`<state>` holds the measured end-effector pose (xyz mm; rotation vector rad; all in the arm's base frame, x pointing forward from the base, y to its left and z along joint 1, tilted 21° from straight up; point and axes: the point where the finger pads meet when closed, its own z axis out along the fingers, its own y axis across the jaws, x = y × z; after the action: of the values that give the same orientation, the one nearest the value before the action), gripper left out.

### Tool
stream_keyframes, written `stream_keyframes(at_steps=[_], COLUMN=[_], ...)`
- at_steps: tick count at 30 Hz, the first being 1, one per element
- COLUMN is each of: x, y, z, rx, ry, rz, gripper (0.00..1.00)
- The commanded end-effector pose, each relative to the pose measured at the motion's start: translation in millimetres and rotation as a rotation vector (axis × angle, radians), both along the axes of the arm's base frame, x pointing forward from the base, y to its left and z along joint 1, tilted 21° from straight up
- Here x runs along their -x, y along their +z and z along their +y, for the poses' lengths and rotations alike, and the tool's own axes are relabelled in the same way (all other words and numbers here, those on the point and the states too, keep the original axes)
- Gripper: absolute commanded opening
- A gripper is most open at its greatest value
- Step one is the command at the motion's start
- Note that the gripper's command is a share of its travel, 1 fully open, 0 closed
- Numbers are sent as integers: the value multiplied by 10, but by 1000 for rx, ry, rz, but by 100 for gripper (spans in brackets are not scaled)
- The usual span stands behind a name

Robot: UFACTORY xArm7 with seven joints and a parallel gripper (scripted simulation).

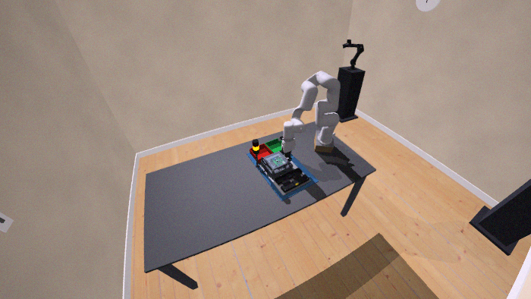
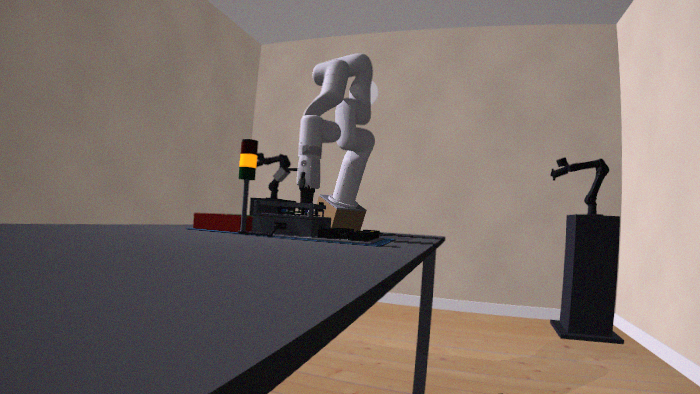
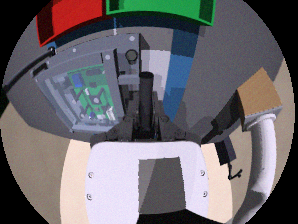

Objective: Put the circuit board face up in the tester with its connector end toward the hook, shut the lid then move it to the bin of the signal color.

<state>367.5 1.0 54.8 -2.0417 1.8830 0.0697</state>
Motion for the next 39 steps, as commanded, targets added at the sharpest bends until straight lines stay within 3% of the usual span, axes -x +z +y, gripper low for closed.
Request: stream_keyframes(at_steps=[1, 2, 3, 39], x=[-9, -9, -9, -8], y=[7, 7, 7, 10], z=[1, 1, 1, 0], rx=[0, 0, 0, 0], ry=[0, 0, 0, 0], rz=[-2, -2, -2, -2], gripper=[0, 0, 22, 22])
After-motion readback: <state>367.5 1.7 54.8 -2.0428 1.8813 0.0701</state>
